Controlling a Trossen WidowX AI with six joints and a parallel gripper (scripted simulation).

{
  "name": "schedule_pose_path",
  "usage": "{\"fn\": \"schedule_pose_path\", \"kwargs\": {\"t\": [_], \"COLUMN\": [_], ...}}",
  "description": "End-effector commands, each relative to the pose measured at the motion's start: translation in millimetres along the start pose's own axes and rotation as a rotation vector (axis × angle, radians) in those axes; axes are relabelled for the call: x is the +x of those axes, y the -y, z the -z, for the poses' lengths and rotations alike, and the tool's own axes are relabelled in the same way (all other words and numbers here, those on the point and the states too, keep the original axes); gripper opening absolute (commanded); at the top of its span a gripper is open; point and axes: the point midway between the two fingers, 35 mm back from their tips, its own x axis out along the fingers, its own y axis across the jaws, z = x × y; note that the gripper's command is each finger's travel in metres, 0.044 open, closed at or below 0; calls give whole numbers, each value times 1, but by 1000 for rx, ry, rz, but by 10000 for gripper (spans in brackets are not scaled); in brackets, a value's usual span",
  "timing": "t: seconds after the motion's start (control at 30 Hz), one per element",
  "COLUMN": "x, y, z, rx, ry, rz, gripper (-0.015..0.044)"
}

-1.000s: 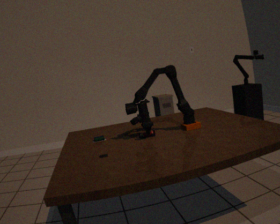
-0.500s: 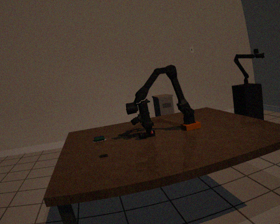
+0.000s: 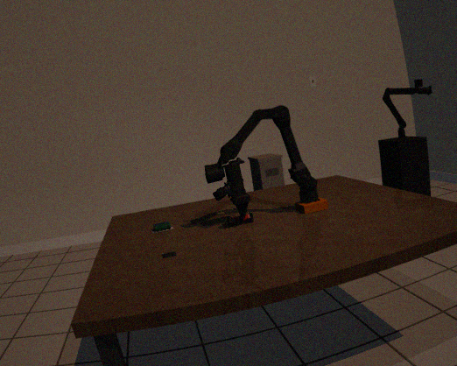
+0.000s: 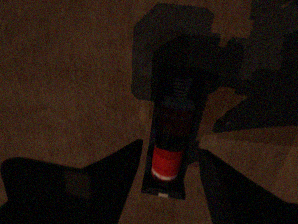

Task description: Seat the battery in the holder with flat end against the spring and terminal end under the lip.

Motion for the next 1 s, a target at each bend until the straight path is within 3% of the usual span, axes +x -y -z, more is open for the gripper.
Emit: {"fn": "schedule_pose_path", "kwargs": {"t": [0.0,0.2,0.97], "x": [-18,-68,-74], "y": [0,0,0], "z": [-2,3,3], "rx": [1,2,2], "ry": [5,4,4], "rz": [0,-1,-1], "gripper": [287,440,440]}}
